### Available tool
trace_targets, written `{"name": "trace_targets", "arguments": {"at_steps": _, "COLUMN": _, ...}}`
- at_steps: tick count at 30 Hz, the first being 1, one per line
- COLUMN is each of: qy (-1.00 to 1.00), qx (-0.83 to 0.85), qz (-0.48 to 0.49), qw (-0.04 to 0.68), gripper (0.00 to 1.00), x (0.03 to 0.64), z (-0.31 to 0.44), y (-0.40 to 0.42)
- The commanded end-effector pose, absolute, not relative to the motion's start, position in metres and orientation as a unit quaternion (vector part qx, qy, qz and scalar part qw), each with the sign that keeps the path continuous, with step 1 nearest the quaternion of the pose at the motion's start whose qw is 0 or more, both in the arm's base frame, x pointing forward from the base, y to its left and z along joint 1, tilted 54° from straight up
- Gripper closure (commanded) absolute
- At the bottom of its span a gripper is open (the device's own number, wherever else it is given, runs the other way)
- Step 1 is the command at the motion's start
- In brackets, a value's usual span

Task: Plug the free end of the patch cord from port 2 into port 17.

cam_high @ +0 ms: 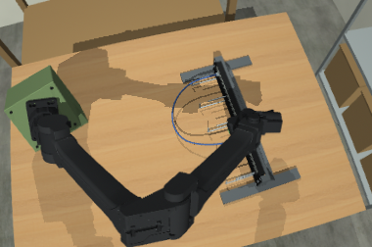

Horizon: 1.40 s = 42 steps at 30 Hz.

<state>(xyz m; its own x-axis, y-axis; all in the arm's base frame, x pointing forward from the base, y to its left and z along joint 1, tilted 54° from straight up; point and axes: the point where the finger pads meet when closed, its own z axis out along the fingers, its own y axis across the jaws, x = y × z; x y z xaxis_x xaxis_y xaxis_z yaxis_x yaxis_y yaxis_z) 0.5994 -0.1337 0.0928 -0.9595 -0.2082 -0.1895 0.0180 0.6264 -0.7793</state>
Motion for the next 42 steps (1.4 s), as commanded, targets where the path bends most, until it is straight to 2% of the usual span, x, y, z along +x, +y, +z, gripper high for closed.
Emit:
{"name": "trace_targets", "arguments": {"at_steps": 1, "qy": 0.889, "qx": -0.071, "qz": -0.421, "qw": 0.166, "gripper": 1.0, "x": 0.6322, "z": 0.1043, "y": -0.1055}}
{"name": "trace_targets", "arguments": {"at_steps": 42, "qy": 0.889, "qx": -0.076, "qz": -0.422, "qw": 0.162, "gripper": 1.0, "x": 0.637, "z": 0.1077, "y": -0.103}}
